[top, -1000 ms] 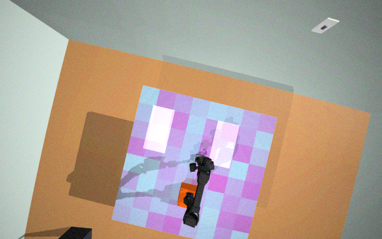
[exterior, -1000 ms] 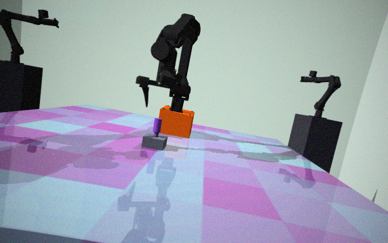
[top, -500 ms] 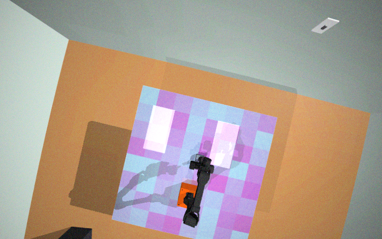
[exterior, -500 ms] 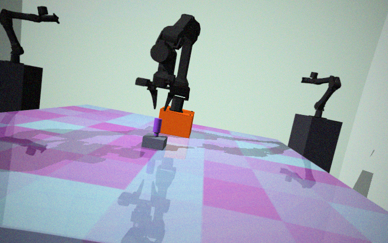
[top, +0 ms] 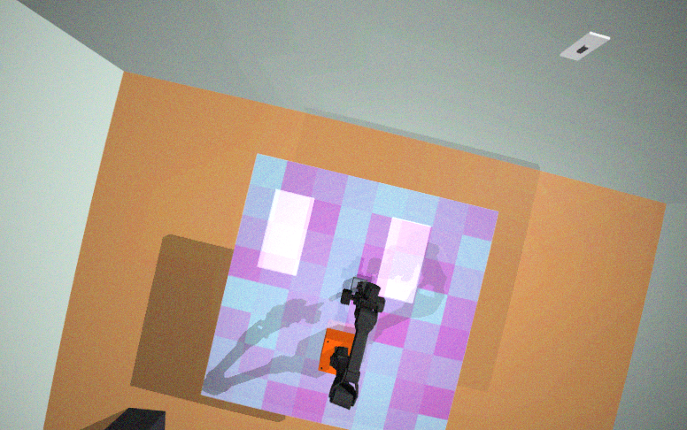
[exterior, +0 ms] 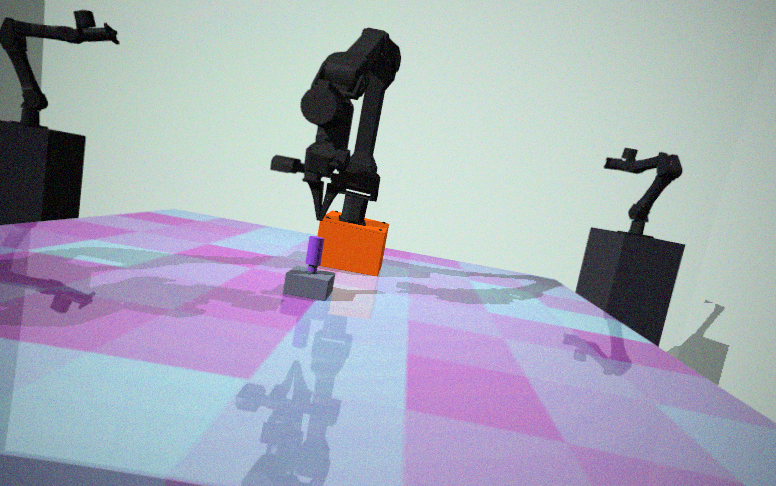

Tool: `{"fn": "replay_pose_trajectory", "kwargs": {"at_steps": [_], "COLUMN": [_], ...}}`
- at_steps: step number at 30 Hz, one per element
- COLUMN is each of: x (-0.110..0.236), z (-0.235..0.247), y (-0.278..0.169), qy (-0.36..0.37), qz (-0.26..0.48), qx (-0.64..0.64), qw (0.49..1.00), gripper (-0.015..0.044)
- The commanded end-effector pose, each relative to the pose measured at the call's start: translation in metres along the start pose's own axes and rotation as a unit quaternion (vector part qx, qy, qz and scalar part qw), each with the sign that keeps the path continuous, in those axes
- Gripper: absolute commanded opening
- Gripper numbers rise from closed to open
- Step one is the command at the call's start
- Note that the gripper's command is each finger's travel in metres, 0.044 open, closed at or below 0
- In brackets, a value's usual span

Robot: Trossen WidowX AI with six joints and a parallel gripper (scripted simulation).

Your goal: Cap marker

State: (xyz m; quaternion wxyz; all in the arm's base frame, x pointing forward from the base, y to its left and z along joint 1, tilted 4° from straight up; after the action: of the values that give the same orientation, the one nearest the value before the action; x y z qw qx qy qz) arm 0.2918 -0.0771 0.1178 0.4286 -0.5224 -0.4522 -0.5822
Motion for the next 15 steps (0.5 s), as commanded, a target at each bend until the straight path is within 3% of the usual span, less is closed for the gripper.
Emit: {"fn": "replay_pose_trajectory", "kwargs": {"at_steps": [1,15], "x": [-0.001,-0.020], "z": [0.000,0.001], "y": [0.001,0.001], "qy": [0.002,0.002], "qz": [-0.001,-0.001], "qx": [-0.003,-0.003], "qw": [1.000,1.000], "gripper": [0.0000,0.0000]}}
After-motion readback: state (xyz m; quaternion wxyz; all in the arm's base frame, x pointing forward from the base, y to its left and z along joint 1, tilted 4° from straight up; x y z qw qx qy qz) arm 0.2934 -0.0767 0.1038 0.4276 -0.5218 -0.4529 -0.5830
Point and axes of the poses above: the point midway between the two fingers, 35 mm back from their tips, its own x axis back along the fingers, its own z axis across the jaws, y = z × x, the point moved 4 cm from there along x, back along the fingers, and after that the axes turned 4 degrees about -x, right-handed, at the moved point
